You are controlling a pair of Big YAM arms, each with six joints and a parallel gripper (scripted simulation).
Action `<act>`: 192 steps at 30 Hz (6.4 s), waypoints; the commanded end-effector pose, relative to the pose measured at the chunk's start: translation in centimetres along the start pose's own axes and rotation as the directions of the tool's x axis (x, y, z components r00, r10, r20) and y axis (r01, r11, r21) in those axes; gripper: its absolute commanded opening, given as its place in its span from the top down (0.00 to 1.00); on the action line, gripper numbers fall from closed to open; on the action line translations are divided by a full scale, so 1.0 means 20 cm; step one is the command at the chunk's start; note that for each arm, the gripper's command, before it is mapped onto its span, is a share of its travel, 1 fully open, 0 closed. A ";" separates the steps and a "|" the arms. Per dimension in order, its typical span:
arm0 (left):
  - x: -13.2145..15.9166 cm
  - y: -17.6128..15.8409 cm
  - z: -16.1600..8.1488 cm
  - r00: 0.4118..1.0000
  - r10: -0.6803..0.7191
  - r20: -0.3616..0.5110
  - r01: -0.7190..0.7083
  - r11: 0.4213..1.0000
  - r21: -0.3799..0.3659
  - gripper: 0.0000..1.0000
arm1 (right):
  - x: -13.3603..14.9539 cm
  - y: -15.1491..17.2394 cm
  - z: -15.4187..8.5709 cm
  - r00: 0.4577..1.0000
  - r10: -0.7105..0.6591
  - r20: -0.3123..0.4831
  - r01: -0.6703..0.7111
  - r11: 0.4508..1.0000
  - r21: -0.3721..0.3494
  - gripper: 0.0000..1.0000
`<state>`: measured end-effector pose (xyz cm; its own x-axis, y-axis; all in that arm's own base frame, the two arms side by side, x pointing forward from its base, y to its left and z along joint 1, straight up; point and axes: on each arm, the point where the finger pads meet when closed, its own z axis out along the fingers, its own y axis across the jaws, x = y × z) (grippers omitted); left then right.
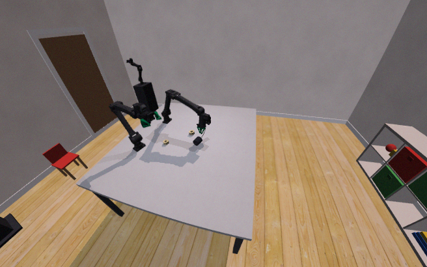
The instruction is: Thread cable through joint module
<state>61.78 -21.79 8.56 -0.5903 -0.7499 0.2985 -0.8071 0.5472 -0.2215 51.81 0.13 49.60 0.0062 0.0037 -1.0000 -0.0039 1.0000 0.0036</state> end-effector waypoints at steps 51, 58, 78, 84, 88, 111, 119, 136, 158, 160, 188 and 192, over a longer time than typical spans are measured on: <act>-0.09 0.13 0.25 0.771 -0.634 -0.064 0.634 0.773 -0.009 0.68 | -0.24 0.02 0.01 0.996 0.007 0.087 -0.006 1.000 -0.007 0.00; -0.11 0.11 0.26 0.773 -0.631 -0.067 0.632 0.775 0.000 0.68 | -0.24 0.02 0.01 0.996 0.007 0.087 -0.006 1.000 -0.007 0.00; -0.14 0.16 0.38 0.769 -0.636 -0.065 0.637 0.771 -0.010 0.68 | -0.24 0.02 0.01 0.996 0.007 0.087 -0.006 1.000 -0.007 0.00; -0.15 0.13 0.38 0.774 -0.629 -0.069 0.631 0.776 0.005 0.68 | -0.24 0.02 0.01 0.996 0.007 0.087 -0.006 1.000 -0.007 0.00; -0.15 0.14 0.38 0.771 -0.633 -0.066 0.634 0.773 -0.006 1.00 | -0.24 0.02 0.01 0.996 0.007 0.087 -0.006 1.000 -0.007 0.00; -0.10 0.12 0.28 0.784 -0.617 -0.071 0.620 0.784 0.025 1.00 | -0.24 0.02 0.01 0.996 0.007 0.087 -0.006 1.000 -0.007 0.00; -0.06 -0.05 0.22 0.799 -0.596 -0.083 0.601 0.797 0.055 1.00 | -0.24 0.02 0.01 0.996 0.007 0.087 -0.006 1.000 -0.007 0.00; -0.01 -0.07 0.30 0.795 -0.601 -0.078 0.605 0.796 0.031 1.00 | -0.24 0.02 0.01 0.996 0.007 0.087 -0.006 1.000 -0.007 0.00; -0.06 -0.07 0.29 0.782 -0.619 -0.075 0.622 0.782 0.033 0.68 | -0.24 0.02 0.01 0.996 0.007 0.087 -0.006 1.000 -0.007 0.00; -0.06 -0.06 0.29 0.782 -0.619 -0.074 0.623 0.782 0.032 0.68 | -0.24 0.02 0.01 0.996 0.007 0.087 -0.006 1.000 -0.007 0.00; -0.13 0.09 0.22 0.773 -0.630 -0.077 0.635 0.771 0.060 0.68 | -0.24 0.02 0.01 0.996 0.007 0.087 -0.006 1.000 -0.007 0.00; -0.12 0.15 0.40 0.767 -0.638 -0.062 0.640 0.769 0.002 0.68 | -0.24 0.02 0.01 0.996 0.007 0.087 -0.006 1.000 -0.007 0.00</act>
<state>61.71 -20.62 1.79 0.0736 -0.8975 0.4349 -0.9966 -0.0821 -0.0007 51.81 0.13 49.60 0.0062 0.0037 -1.0000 -0.0039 1.0000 0.0036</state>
